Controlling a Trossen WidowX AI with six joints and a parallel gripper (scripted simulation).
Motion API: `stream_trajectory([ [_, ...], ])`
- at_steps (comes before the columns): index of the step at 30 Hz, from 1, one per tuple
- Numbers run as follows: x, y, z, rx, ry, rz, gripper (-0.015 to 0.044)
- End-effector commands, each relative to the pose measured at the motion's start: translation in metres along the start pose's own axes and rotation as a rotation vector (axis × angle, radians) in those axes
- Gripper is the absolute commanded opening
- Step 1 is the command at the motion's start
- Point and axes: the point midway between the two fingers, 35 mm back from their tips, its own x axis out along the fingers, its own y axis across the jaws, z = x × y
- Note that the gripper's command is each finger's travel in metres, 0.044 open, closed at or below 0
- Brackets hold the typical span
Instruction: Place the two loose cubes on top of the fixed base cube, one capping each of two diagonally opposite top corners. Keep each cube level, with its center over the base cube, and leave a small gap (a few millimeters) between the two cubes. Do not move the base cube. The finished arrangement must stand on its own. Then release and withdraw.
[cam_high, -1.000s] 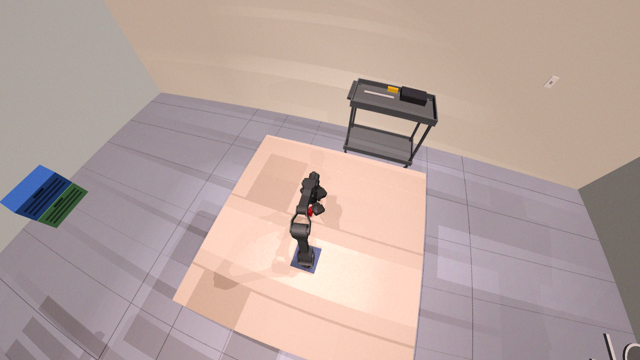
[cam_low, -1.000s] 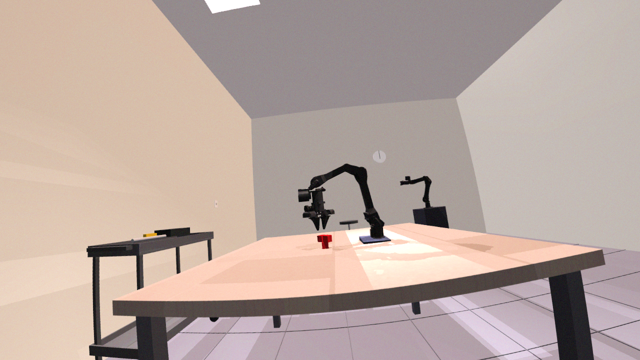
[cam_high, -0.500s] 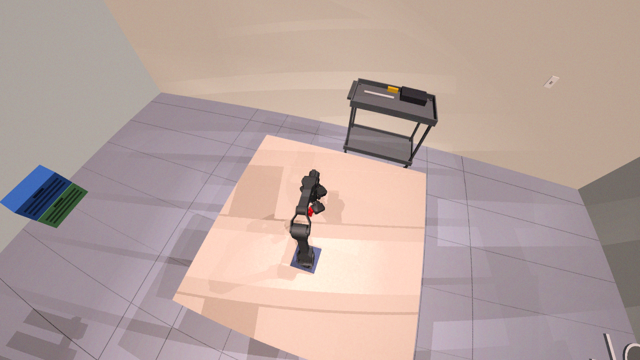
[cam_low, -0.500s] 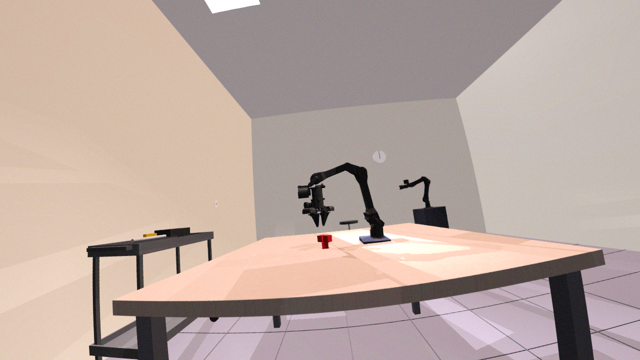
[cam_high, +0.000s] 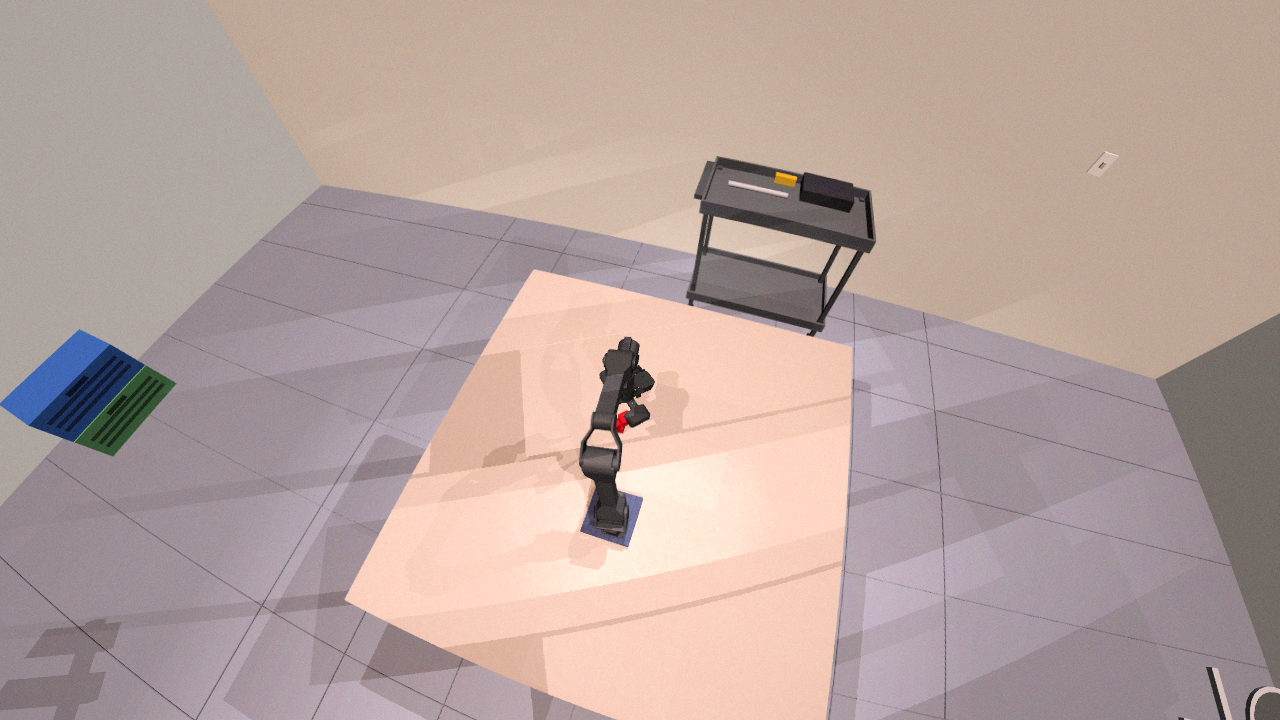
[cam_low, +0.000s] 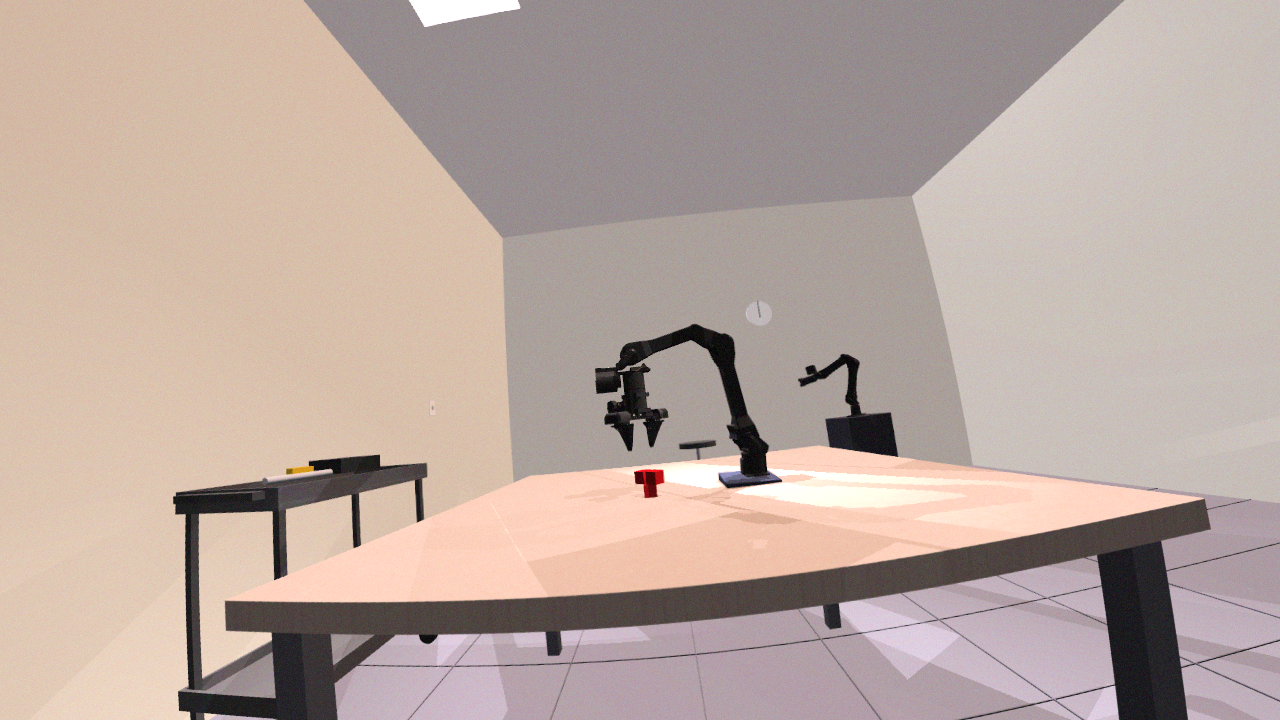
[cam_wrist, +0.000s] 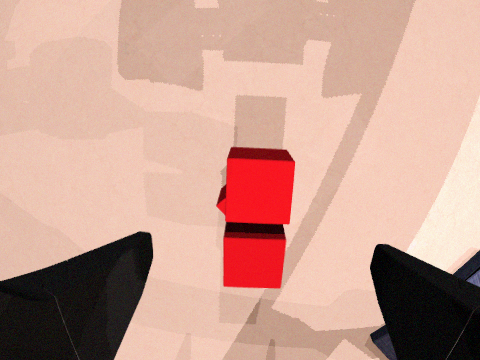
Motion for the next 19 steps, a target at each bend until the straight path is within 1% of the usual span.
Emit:
stream_trajectory([
  [1,-0.005,0.000,0.000,-0.003,-0.003,0.003,0.0400],
  [5,-0.002,0.001,-0.001,-0.001,0.000,0.001,0.0400],
  [7,-0.002,0.007,-0.010,-0.010,0.001,0.007,0.0400],
  [12,-0.004,0.036,-0.064,-0.041,0.013,0.025,0.0400],
  [19,-0.006,0.052,-0.127,-0.005,0.014,0.009,0.0400],
])
